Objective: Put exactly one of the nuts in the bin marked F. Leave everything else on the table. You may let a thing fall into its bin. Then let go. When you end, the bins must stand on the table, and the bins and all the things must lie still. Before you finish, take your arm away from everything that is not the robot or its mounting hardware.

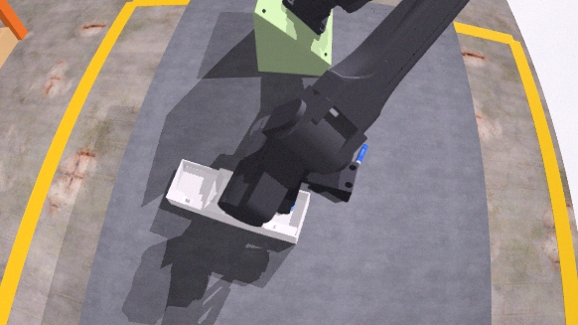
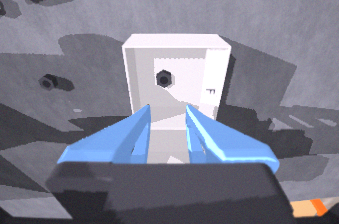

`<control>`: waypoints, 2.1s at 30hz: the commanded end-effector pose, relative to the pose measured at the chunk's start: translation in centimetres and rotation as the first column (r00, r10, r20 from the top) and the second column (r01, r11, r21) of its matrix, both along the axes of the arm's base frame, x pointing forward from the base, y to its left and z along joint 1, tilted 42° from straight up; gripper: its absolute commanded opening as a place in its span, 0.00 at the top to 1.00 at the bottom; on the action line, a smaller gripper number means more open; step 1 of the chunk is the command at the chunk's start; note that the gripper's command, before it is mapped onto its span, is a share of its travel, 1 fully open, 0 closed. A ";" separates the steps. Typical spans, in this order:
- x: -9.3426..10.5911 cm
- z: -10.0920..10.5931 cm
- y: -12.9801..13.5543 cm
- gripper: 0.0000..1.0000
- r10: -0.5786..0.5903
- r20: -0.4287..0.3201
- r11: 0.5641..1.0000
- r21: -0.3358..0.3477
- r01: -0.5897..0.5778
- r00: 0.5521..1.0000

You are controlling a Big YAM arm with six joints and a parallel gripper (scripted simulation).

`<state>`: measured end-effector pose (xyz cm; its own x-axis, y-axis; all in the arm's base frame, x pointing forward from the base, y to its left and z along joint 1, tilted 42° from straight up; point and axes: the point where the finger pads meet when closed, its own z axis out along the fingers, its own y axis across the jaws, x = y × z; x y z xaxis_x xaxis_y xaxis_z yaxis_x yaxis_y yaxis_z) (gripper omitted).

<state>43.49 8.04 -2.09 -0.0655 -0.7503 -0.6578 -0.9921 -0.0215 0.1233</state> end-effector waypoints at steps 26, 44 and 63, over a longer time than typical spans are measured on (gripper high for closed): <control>0.5 1.0 0.7 0.70 0.007 0.038 1.000 0.000 -0.007 0.999; 0.1 0.1 0.7 0.70 0.006 0.020 1.000 0.001 -0.006 1.000; 2.2 3.4 -2.4 0.00 -0.014 0.071 1.000 -0.004 0.015 0.997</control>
<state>42.95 8.11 -1.83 -0.0606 -0.7524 -0.6560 -0.9912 -0.0322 0.1285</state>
